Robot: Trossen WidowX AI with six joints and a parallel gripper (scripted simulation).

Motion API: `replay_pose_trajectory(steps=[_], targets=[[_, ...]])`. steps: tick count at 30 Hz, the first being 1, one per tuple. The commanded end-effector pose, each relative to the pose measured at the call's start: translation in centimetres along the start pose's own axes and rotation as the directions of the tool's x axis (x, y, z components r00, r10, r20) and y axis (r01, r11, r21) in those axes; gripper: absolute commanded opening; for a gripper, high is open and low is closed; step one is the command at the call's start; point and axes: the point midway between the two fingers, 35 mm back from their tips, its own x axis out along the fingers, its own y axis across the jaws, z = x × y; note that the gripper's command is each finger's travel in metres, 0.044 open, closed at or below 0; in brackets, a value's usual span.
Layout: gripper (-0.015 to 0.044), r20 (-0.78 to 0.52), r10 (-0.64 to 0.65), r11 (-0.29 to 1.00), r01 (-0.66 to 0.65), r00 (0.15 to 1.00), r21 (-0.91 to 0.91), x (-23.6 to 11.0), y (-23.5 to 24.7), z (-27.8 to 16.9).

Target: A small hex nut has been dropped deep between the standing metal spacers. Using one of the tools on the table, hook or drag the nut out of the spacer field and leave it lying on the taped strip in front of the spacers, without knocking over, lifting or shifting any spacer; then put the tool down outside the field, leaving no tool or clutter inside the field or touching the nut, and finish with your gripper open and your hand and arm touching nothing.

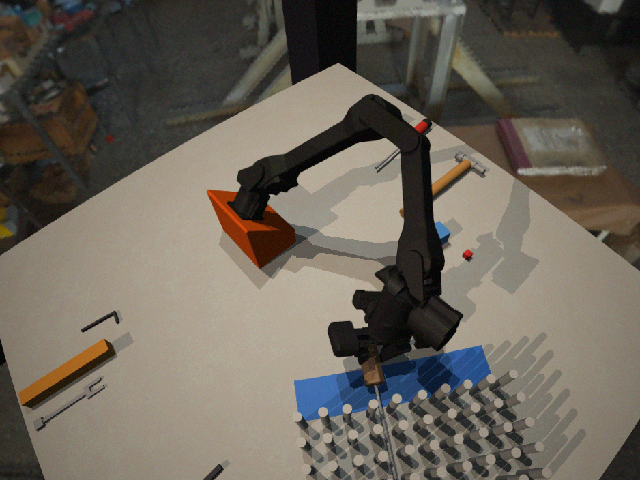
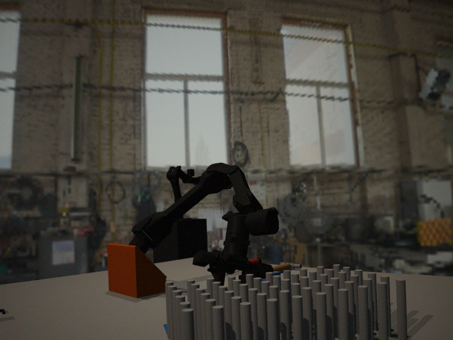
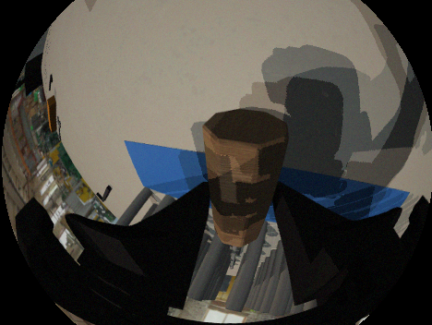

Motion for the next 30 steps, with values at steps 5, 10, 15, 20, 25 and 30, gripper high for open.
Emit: replay_pose_trajectory(steps=[5, 10, 15, 20, 25, 30], targets=[[0.0, -0.004, -0.005, 1.0, 0.005, 1.0, -0.003, 0.1, -0.1, -0.4], [0.0, -0.004, -0.005, 1.0, 0.005, 1.0, -0.002, 0.7, -0.2, -0.2], [0.0, -0.003, -0.004, 1.0, 0.004, 1.0, 0.001, 1.4, -0.3, 0.0], [0.0, -0.003, -0.005, 1.0, 0.005, 1.0, 0.001, 1.6, -0.4, 0.0], [0.0, -0.003, -0.005, 1.0, 0.005, 1.0, 0.001, 1.6, -0.5, 0.2], [0.0, -0.003, -0.005, 1.0, 0.005, 1.0, 0.001, 1.5, -0.5, 0.5]])
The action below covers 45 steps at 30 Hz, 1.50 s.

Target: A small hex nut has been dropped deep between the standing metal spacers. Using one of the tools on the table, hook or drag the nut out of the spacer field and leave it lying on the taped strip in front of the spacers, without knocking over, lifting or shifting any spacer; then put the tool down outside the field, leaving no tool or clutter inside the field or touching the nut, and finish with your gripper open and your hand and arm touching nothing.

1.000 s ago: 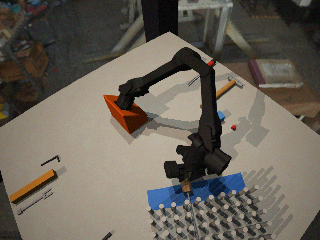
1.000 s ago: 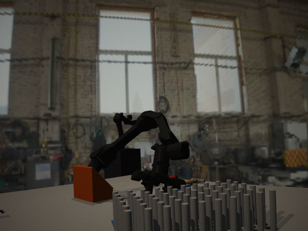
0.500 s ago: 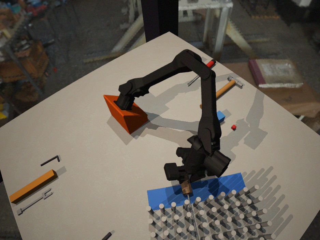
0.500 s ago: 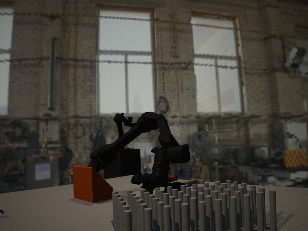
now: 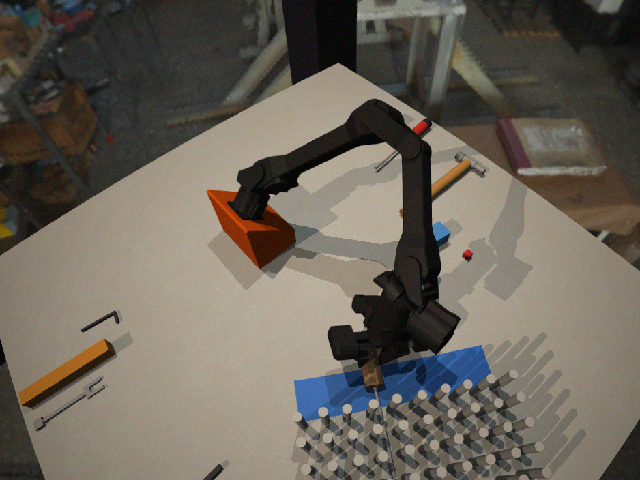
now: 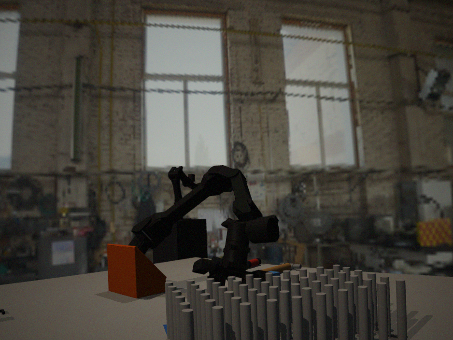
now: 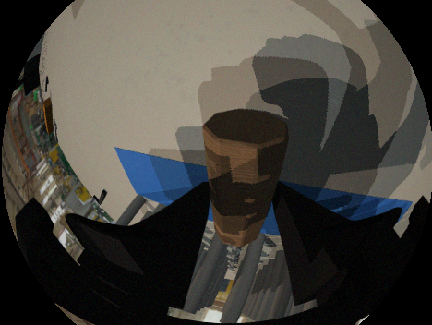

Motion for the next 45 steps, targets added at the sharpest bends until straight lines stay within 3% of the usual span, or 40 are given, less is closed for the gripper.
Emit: replay_pose_trajectory(steps=[1, 45], targets=[[0.0, -0.003, -0.001, 1.0, 0.001, 1.0, 0.004, -0.1, -0.1, 0.2], [0.0, -0.002, -0.001, 1.0, 0.001, 1.0, 0.005, -0.8, -0.1, 2.6]])
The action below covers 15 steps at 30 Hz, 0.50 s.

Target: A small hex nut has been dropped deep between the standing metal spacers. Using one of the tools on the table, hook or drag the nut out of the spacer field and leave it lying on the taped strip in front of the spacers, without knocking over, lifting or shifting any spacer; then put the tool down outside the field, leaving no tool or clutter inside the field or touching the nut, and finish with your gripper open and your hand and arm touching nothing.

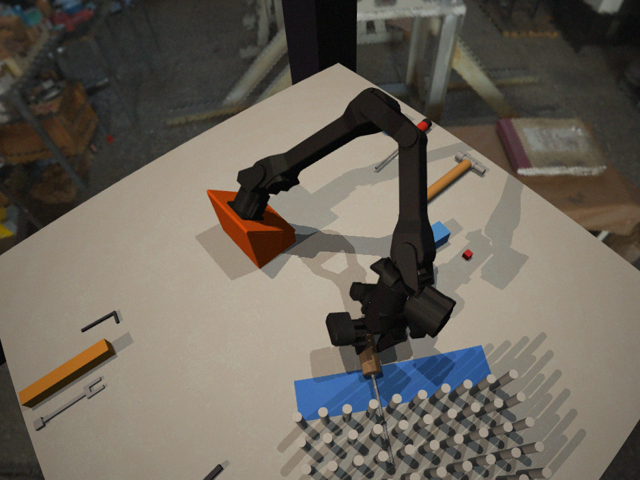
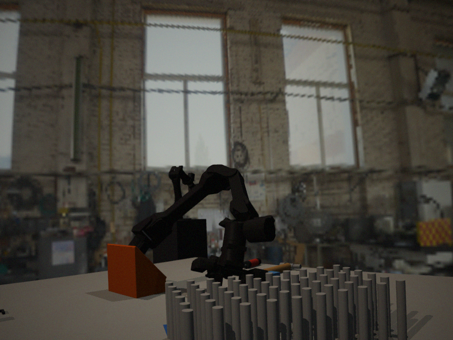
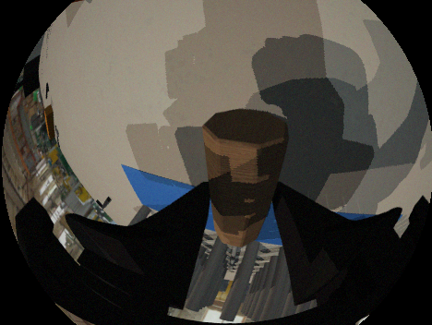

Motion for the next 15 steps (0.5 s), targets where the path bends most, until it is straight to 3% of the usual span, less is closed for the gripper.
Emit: replay_pose_trajectory(steps=[1, 15], targets=[[0.0, -0.003, 0.001, 1.0, -0.001, 1.0, 0.004, -0.11, 0.01, 0.2], [0.0, -0.002, 0.001, 1.0, -0.001, 1.0, 0.004, -0.33, 0.02, 1.01]])
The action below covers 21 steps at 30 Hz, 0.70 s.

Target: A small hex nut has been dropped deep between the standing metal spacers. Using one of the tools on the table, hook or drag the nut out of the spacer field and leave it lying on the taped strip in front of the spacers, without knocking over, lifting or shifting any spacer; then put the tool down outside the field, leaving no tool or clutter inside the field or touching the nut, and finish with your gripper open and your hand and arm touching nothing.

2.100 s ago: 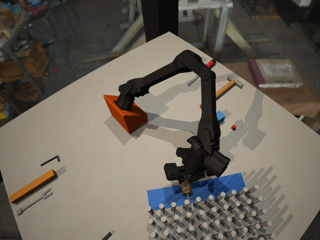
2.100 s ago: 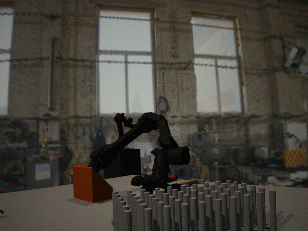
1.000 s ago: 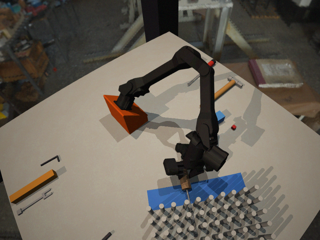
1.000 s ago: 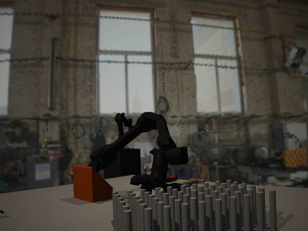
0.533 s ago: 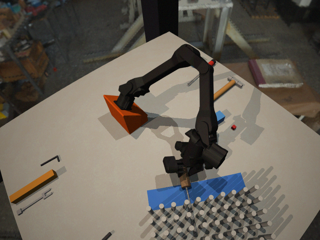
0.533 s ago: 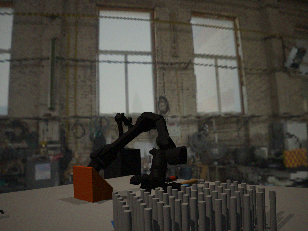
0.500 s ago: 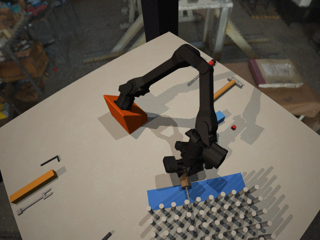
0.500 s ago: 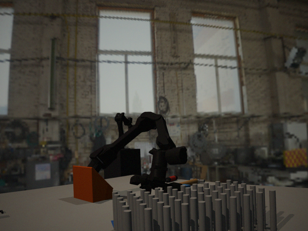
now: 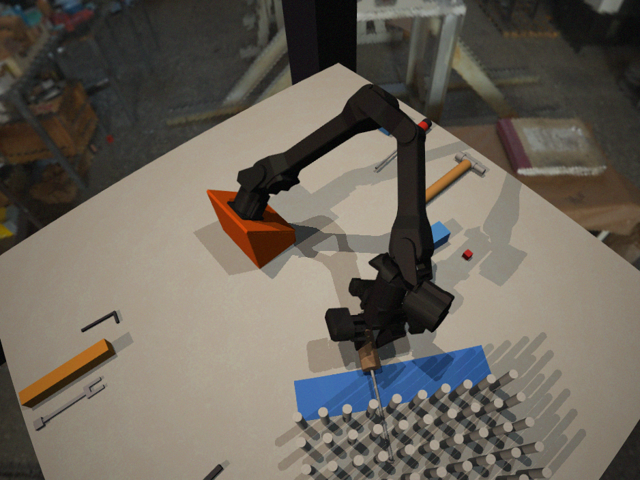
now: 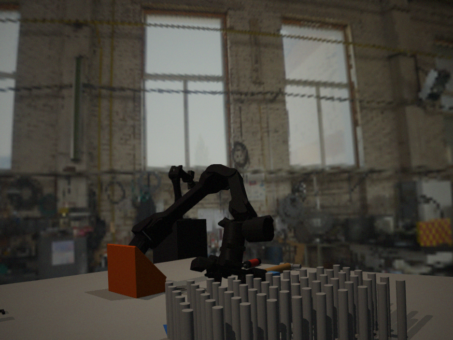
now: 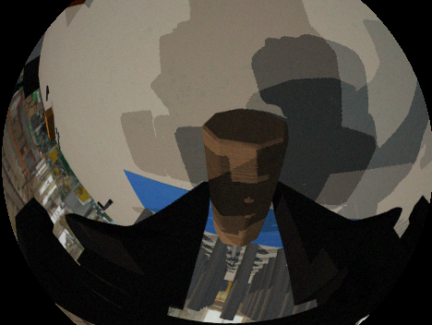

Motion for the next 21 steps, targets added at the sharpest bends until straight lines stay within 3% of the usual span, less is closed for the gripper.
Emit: replay_pose_trajectory(steps=[1, 21], targets=[[0.0, -0.003, 0.002, 1.0, -0.002, 1.0, 0.004, -0.1, 0.0, 0.2], [0.0, -0.002, 0.002, 1.0, -0.002, 1.0, 0.005, -0.4, 0.0, 1.4]])
